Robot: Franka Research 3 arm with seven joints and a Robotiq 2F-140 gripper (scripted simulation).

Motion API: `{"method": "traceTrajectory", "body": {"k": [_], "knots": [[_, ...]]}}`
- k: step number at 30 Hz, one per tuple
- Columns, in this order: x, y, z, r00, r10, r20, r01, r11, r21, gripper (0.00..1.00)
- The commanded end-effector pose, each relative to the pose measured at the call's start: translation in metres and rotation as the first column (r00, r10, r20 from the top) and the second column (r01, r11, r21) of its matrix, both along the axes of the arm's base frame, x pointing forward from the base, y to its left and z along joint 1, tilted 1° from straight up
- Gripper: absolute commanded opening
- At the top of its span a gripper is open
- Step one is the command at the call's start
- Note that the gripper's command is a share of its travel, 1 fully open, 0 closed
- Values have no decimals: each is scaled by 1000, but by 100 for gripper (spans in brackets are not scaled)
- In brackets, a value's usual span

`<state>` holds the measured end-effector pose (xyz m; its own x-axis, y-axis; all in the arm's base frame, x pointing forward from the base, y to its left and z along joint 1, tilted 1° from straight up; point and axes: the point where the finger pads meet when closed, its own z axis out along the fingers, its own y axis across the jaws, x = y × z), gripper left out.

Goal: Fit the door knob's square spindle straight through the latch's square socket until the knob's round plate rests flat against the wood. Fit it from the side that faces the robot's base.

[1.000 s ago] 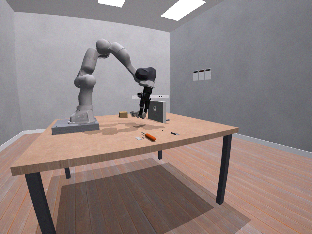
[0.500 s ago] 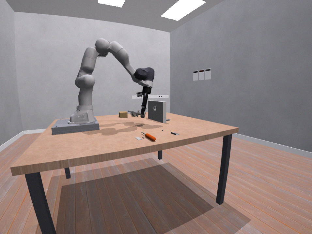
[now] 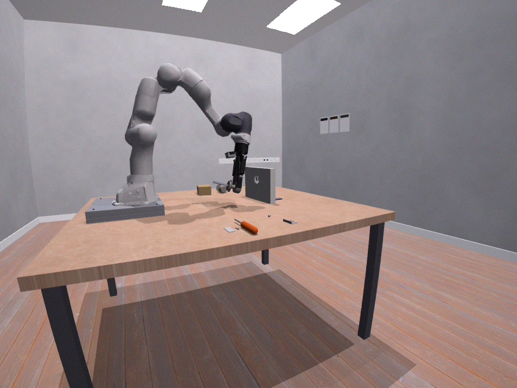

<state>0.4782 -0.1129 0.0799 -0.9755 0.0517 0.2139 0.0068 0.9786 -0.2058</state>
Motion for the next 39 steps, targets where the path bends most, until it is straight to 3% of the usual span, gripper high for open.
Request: {"method": "traceTrajectory", "body": {"k": [1, 7, 13, 15, 16, 22, 30, 32, 33, 39], "knots": [[6, 7, 4, 964, 265, -29, -262, 962, 77, 42], [13, 28, 7, 897, 441, -36, -436, 894, 104, 42], [19, 49, 11, 792, 609, -40, -601, 789, 129, 42], [19, 49, 11, 792, 609, -40, -601, 789, 129, 42], [20, 52, 12, 736, 676, -41, -665, 733, 142, 42], [25, 71, 16, 598, 800, -47, -786, 597, 164, 42], [29, 91, 21, 373, 926, -52, -907, 376, 192, 42], [29, 91, 21, 373, 926, -52, -907, 376, 192, 42], [29, 93, 21, 294, 954, -52, -933, 298, 203, 42], [31, 103, 24, 118, 991, -55, -965, 128, 228, 42]]}}
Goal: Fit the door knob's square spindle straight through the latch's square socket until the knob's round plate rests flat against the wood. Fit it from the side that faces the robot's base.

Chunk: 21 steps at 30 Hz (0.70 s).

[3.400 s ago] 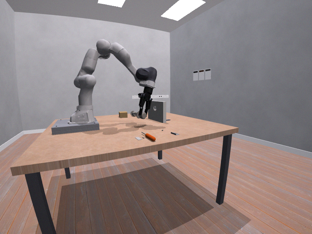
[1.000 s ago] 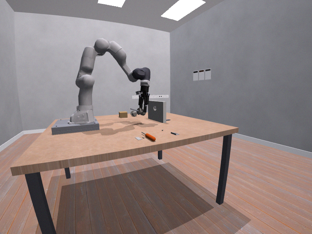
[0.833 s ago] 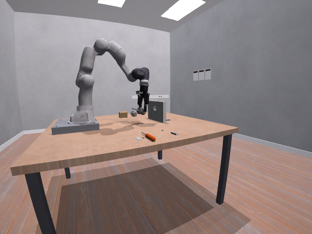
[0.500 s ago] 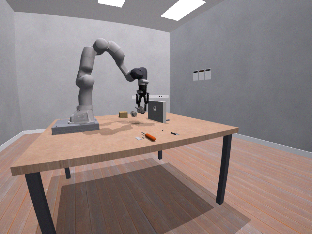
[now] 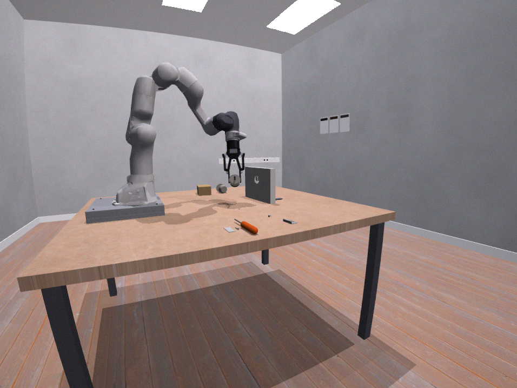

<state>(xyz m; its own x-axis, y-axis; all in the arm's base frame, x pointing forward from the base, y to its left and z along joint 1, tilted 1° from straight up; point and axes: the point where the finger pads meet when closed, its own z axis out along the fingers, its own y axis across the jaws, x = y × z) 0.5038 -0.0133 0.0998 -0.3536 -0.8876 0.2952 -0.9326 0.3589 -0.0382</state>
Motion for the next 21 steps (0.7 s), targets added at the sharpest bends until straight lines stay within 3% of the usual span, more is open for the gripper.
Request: {"method": "traceTrajectory", "body": {"k": [1, 8, 10, 11, 21], "knots": [[6, 4, 4, 962, 268, -52, -266, 963, 44, 42], [7, 11, 6, 884, 460, -80, -457, 888, 57, 42], [7, 11, 6, 884, 460, -80, -457, 888, 57, 42], [7, 11, 6, 846, 526, -90, -522, 850, 65, 42], [7, 13, 7, 671, 731, -124, -724, 682, 103, 42]]}}
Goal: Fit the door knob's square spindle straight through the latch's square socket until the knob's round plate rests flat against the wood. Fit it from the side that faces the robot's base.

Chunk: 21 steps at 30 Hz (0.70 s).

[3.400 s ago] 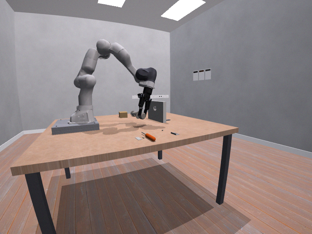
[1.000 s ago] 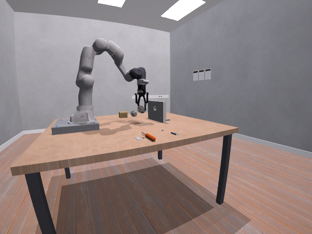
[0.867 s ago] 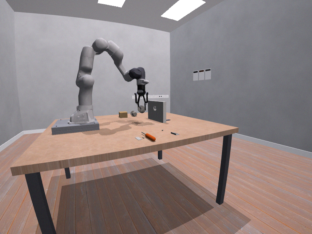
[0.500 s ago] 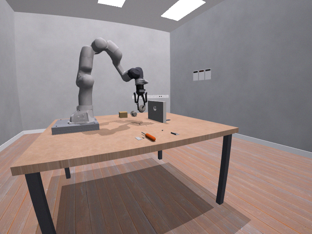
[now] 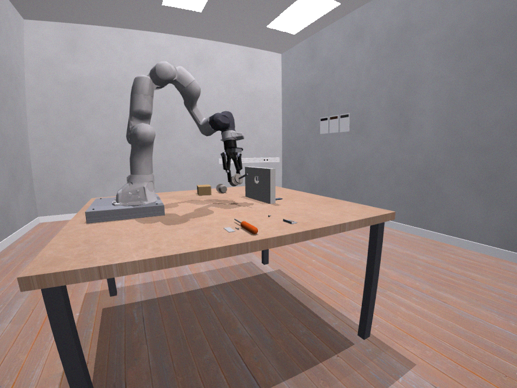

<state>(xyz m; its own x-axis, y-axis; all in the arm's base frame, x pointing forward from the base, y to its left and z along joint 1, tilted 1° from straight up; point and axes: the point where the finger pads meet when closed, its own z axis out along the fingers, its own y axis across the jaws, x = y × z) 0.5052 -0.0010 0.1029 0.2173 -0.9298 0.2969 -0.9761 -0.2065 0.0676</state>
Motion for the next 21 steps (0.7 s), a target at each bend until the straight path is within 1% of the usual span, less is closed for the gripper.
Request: {"method": "traceTrajectory", "body": {"k": [1, 4, 6, 7, 13, 21], "knots": [[6, 1, 3, 962, 266, -63, -263, 964, 45, 42], [6, 1, 3, 938, 338, -77, -335, 941, 54, 42], [6, 1, 3, 938, 338, -77, -335, 941, 54, 42], [6, 1, 3, 912, 400, -90, -396, 916, 63, 42], [6, 1, 3, 840, 530, -115, -523, 848, 87, 42], [6, 1, 3, 719, 680, -144, -668, 733, 128, 42]]}}
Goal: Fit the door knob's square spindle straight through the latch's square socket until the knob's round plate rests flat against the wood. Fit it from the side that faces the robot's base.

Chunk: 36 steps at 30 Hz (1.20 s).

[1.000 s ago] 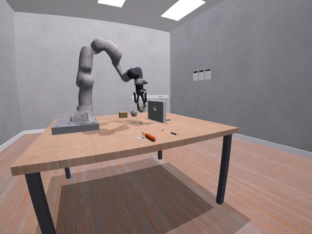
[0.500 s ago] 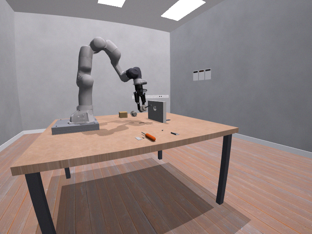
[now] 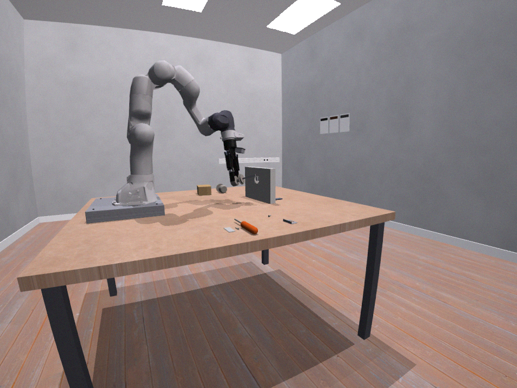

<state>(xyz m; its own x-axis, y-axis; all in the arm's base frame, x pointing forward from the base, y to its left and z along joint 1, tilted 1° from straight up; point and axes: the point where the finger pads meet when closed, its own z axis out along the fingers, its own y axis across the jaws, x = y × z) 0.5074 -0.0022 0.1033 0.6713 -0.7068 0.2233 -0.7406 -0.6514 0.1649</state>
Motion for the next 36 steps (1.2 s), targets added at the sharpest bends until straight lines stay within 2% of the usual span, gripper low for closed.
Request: {"method": "traceTrajectory", "body": {"k": [1, 2, 3, 9, 17, 19, 20, 27, 34, 36], "knots": [[4, 2, 3, 969, 240, -67, -237, 970, 52, 42], [4, 2, 3, 969, 240, -67, -237, 970, 52, 42], [4, 2, 3, 950, 301, -81, -296, 953, 62, 42], [4, 2, 3, 898, 425, -112, -417, 904, 92, 42], [4, 2, 3, 807, 573, -139, -557, 818, 141, 42], [4, 2, 3, 807, 573, -139, -557, 818, 141, 42], [4, 2, 3, 770, 620, -147, -601, 784, 159, 42], [4, 2, 3, 666, 727, -167, -697, 686, 209, 42], [4, 2, 2, 544, 821, -176, -777, 571, 264, 42], [4, 2, 2, 544, 821, -176, -777, 571, 264, 42]]}}
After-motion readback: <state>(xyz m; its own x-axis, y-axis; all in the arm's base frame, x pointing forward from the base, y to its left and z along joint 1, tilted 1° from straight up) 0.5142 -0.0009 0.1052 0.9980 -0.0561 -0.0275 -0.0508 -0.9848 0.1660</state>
